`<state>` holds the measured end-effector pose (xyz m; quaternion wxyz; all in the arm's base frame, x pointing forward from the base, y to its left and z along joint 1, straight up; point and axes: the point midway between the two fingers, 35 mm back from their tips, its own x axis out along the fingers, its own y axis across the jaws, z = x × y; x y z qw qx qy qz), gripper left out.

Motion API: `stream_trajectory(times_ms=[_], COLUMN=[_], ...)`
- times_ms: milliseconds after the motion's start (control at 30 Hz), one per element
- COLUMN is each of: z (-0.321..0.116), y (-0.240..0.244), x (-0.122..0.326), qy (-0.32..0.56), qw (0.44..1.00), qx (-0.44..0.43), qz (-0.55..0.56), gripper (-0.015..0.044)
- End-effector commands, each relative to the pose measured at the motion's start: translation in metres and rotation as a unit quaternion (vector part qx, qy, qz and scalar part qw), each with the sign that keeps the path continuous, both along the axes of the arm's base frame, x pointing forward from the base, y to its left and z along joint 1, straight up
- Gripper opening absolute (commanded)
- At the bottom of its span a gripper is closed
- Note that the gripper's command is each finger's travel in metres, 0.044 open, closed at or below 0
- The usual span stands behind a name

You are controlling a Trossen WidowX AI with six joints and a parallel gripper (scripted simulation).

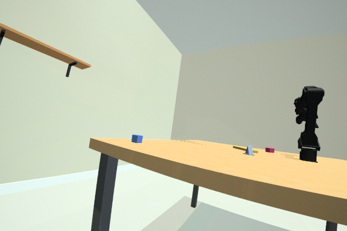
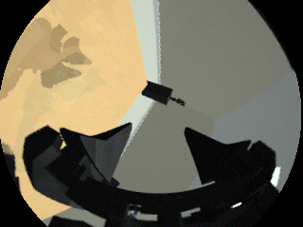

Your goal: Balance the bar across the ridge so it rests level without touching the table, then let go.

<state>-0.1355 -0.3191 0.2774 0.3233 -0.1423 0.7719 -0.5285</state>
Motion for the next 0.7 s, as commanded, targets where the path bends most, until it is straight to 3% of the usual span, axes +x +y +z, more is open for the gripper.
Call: stream_trajectory(times_ms=[0, 100, 367, 667], z=[0.0, -0.004, -0.016, -0.033], y=[0.0, -0.006, -0.019, -0.033], x=[0.001, 0.012, 0.049, 0.101], qy=[0.0, -0.004, -0.024, -0.103], qw=[1.0, 1.0, 0.998, 0.989], qx=[0.0, 0.004, 0.011, -0.013], qz=[0.001, 0.017, 0.065, 0.109], gripper=[0.0374, 0.0315, 0.0315, 0.0315])
